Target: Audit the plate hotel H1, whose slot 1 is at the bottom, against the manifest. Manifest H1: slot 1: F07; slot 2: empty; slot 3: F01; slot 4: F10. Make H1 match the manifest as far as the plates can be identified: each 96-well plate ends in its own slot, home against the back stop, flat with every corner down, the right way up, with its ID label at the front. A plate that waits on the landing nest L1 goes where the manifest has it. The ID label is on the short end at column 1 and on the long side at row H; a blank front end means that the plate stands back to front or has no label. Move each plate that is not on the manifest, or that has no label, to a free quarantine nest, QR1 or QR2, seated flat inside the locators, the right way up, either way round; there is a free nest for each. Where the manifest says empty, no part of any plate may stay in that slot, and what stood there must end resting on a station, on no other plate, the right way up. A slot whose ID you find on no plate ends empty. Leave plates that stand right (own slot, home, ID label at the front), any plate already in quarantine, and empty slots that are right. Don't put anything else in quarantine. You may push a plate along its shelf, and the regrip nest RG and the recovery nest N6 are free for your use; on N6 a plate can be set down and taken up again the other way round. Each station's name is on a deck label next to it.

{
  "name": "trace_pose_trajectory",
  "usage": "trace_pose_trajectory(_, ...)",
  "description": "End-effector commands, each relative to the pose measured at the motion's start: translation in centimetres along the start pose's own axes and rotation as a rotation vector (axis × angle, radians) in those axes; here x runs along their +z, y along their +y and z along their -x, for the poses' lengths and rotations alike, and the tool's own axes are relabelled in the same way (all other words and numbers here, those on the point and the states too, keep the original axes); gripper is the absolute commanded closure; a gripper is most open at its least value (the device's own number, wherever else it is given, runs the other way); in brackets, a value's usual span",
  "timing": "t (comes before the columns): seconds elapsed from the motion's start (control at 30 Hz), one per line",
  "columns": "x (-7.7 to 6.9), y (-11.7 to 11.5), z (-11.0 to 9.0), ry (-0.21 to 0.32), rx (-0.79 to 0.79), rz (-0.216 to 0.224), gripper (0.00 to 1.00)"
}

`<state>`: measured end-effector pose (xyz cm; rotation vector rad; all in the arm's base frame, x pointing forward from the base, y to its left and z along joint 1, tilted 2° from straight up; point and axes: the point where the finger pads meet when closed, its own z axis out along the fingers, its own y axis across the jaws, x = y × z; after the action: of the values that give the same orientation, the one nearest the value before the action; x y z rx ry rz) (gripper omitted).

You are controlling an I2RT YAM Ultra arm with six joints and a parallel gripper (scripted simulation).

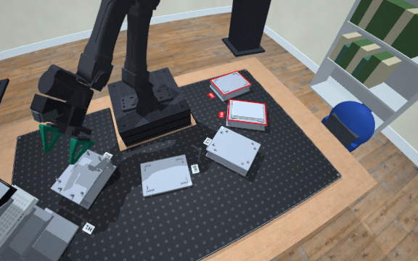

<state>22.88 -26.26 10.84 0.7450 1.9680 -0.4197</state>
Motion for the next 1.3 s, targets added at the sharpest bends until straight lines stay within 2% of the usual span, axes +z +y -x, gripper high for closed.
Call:
trace_pose_trajectory(0.0, 0.2, -0.2, 1.4, -0.037, -0.005, -0.006, 0.00)
trace_pose_trajectory(1.27, 4.0, -0.2, 3.8, -0.038, -0.004, -0.006, 0.00)
